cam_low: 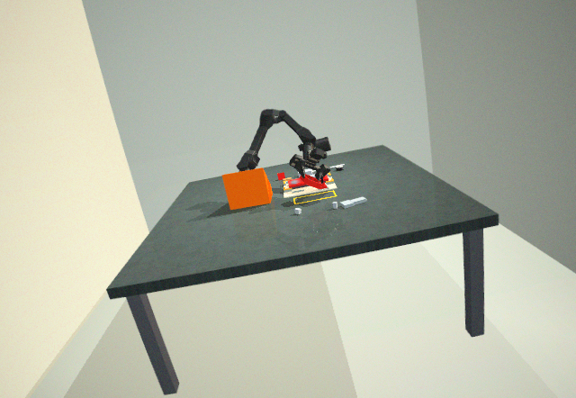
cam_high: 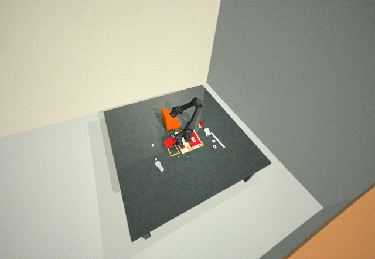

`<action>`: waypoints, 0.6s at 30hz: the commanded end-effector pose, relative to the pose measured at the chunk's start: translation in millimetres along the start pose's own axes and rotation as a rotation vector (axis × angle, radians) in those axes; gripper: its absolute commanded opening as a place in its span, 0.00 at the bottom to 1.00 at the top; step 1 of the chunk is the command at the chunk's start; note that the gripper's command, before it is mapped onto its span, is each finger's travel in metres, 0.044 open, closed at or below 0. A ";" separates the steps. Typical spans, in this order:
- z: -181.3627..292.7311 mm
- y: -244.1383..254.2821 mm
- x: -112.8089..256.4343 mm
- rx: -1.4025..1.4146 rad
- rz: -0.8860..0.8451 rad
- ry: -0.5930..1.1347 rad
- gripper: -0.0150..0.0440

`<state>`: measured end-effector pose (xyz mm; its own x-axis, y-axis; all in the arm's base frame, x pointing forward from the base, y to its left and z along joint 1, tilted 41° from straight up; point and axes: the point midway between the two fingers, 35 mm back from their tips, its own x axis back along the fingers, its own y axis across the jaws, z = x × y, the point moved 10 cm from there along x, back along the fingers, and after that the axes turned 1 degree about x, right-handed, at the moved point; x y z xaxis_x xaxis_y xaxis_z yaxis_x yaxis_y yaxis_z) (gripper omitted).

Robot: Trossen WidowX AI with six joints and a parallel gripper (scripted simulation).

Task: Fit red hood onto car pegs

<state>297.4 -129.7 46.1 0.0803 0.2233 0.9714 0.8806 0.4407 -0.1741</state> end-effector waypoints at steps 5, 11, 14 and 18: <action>-0.1 0.1 -0.1 0.153 0.004 -0.002 0.25; -0.1 0.1 -0.1 0.278 0.004 -0.002 0.25; -0.1 0.1 -0.1 0.340 0.004 -0.002 0.25; -0.1 0.1 -0.1 0.422 0.004 -0.002 0.25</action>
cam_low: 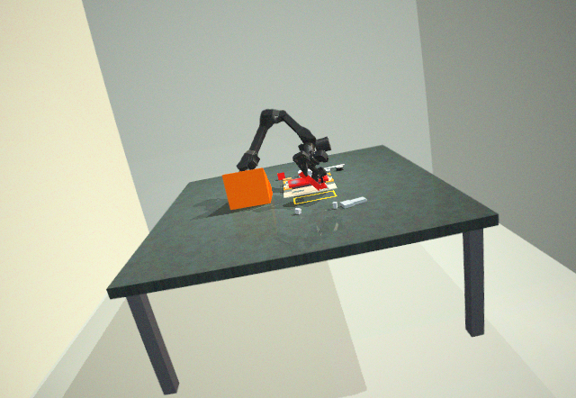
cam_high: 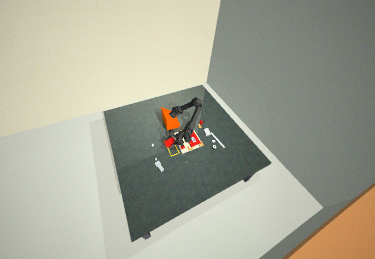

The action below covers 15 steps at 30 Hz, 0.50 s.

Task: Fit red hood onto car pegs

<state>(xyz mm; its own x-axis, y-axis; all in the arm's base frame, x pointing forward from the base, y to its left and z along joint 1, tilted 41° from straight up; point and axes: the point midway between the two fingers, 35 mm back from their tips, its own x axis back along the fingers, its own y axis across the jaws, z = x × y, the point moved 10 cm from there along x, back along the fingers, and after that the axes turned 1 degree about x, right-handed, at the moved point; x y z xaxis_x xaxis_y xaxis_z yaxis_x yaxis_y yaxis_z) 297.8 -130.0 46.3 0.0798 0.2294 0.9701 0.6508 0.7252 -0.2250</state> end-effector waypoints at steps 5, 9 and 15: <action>0.4 0.1 -0.2 0.154 -0.001 0.003 0.25; 0.4 0.1 -0.3 0.205 -0.001 0.003 0.25; 0.8 1.0 -0.5 0.369 -0.001 0.003 0.25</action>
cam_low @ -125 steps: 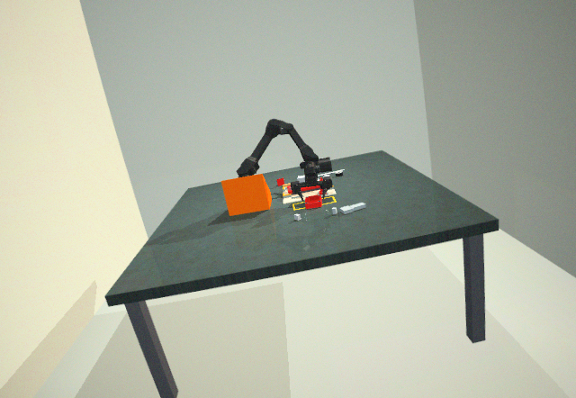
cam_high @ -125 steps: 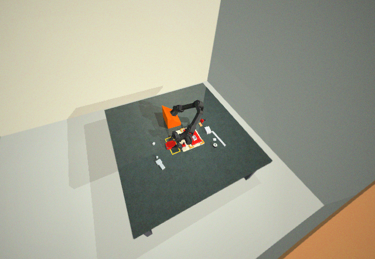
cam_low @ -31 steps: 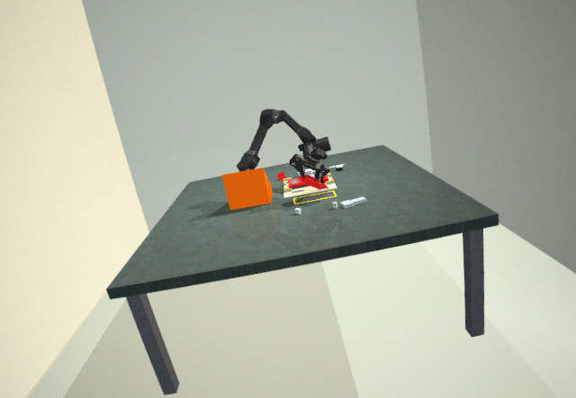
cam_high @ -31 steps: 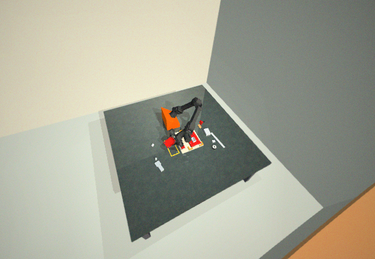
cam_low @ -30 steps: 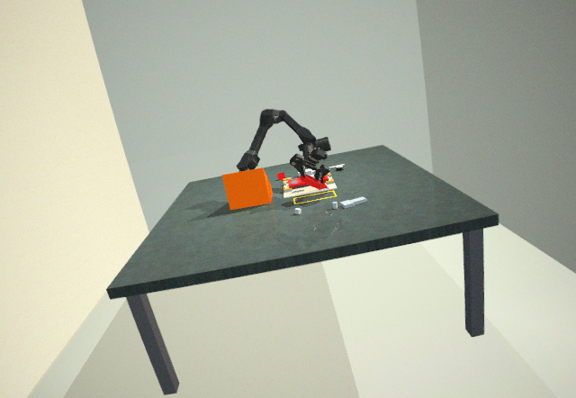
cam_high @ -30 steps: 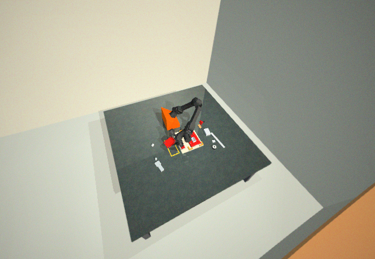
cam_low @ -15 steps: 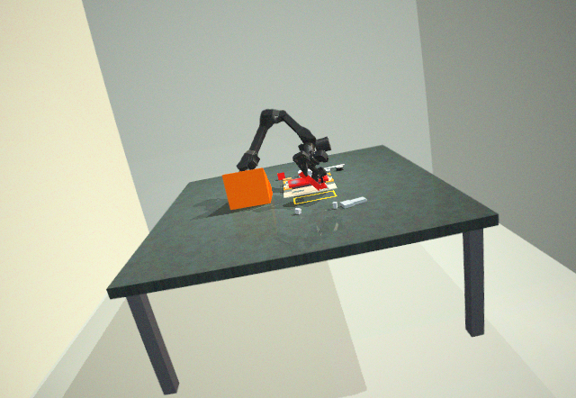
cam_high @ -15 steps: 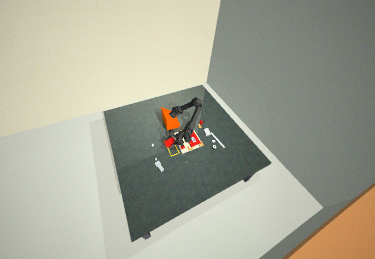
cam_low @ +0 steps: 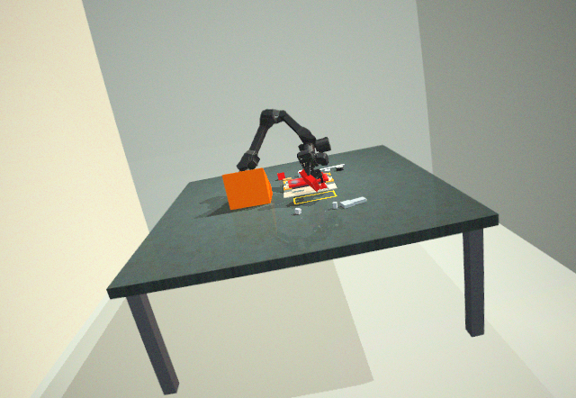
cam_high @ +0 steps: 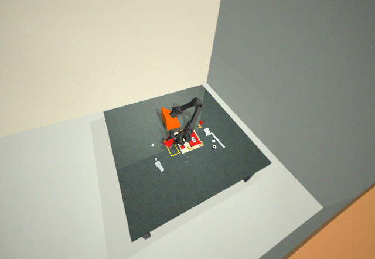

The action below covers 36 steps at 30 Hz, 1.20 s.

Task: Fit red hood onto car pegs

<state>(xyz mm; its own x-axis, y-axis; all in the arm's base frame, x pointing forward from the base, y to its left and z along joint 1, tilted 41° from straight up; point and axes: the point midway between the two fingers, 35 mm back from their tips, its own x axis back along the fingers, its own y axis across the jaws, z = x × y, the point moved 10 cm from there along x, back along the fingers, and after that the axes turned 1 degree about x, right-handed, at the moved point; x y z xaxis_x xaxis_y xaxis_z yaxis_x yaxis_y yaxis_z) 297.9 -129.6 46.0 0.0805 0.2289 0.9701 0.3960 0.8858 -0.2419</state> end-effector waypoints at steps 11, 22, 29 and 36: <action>0.8 5.1 -1.6 0.406 -0.002 0.002 0.25; 1.8 14.3 -4.3 0.758 -0.003 0.001 0.25; 2.9 23.4 -7.0 0.990 -0.004 0.001 0.25; 4.6 35.1 -10.0 1.226 -0.005 0.000 0.25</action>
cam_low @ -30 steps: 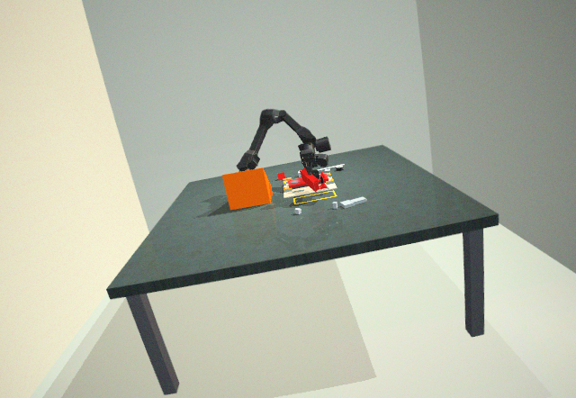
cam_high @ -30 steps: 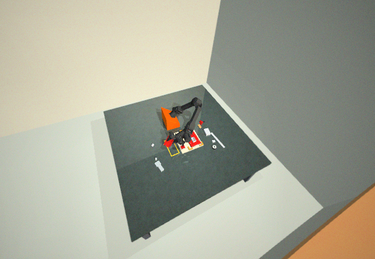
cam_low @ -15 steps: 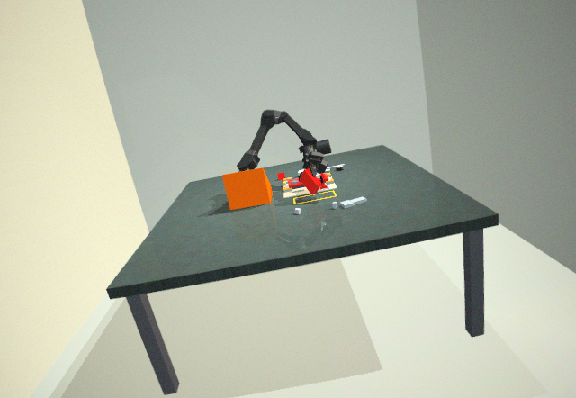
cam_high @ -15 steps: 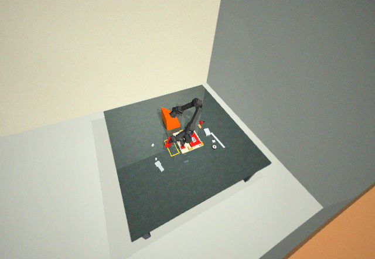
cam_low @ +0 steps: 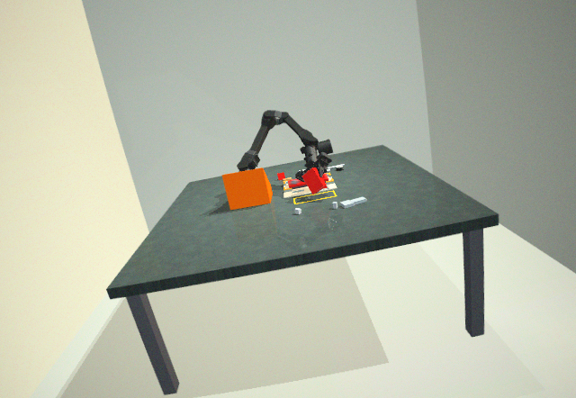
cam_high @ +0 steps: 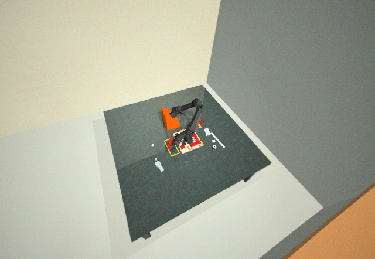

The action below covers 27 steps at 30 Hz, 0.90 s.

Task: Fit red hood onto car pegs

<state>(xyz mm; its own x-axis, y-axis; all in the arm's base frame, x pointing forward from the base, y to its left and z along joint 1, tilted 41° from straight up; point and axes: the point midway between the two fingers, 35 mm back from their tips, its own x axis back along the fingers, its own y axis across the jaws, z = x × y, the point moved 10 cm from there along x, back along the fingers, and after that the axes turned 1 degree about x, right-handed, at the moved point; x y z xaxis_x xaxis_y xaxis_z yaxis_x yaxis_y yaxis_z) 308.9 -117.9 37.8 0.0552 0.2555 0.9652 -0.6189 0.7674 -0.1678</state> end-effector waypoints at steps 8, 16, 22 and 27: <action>-9.2 11.7 -2.9 0.182 -0.025 -0.002 0.25; -3.1 5.3 -1.2 0.159 -0.012 0.004 0.57; -3.1 5.3 -1.2 0.159 -0.012 0.004 0.83; -3.1 5.3 -1.2 0.159 -0.012 0.004 1.00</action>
<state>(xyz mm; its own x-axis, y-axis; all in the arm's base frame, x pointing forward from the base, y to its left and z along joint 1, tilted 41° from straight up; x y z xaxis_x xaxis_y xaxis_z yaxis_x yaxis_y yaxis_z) 307.6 -113.3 35.3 0.0661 0.2475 0.9666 -0.7299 0.6725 -0.1222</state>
